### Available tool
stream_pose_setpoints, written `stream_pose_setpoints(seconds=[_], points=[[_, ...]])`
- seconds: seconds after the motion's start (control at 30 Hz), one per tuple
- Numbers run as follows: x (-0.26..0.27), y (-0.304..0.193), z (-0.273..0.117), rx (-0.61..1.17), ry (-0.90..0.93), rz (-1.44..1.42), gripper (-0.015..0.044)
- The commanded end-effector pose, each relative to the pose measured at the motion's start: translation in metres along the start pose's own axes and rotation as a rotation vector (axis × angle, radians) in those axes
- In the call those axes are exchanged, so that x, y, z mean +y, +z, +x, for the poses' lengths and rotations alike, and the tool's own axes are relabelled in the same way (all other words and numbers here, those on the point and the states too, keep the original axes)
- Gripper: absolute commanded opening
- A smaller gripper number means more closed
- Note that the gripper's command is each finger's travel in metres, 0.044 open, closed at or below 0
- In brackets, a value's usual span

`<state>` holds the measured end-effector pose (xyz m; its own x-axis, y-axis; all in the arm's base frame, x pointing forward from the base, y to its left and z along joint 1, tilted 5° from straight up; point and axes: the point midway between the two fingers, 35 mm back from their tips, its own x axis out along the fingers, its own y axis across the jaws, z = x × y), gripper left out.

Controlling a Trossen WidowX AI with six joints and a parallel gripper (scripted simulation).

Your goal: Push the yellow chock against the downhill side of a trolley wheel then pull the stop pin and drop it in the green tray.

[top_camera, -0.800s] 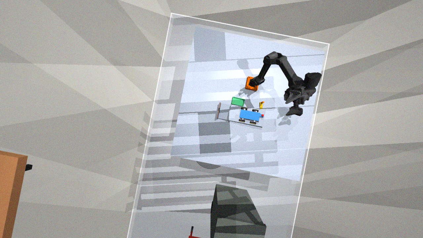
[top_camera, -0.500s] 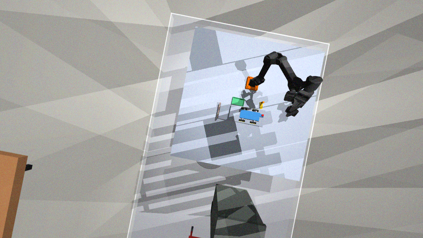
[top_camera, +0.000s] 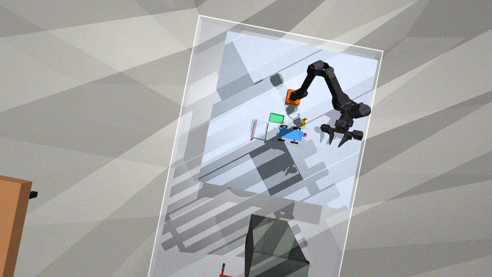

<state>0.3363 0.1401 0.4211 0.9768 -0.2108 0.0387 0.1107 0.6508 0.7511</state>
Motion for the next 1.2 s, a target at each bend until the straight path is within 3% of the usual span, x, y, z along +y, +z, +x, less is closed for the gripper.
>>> stream_pose_setpoints(seconds=[0.0, 0.33, 0.63, 0.9, 1.17], points=[[-0.015, -0.030, 0.003, 0.123, 0.000, -0.303, 0.0190], [-0.068, -0.096, -0.009, 0.490, 0.091, -1.031, 0.0190], [-0.129, -0.138, -0.043, 0.876, 0.305, -1.571, 0.0190], [-0.182, -0.156, -0.091, 1.248, 0.634, -1.901, 0.0190], [-0.225, -0.155, -0.149, 1.599, 1.105, -2.021, 0.0190]])
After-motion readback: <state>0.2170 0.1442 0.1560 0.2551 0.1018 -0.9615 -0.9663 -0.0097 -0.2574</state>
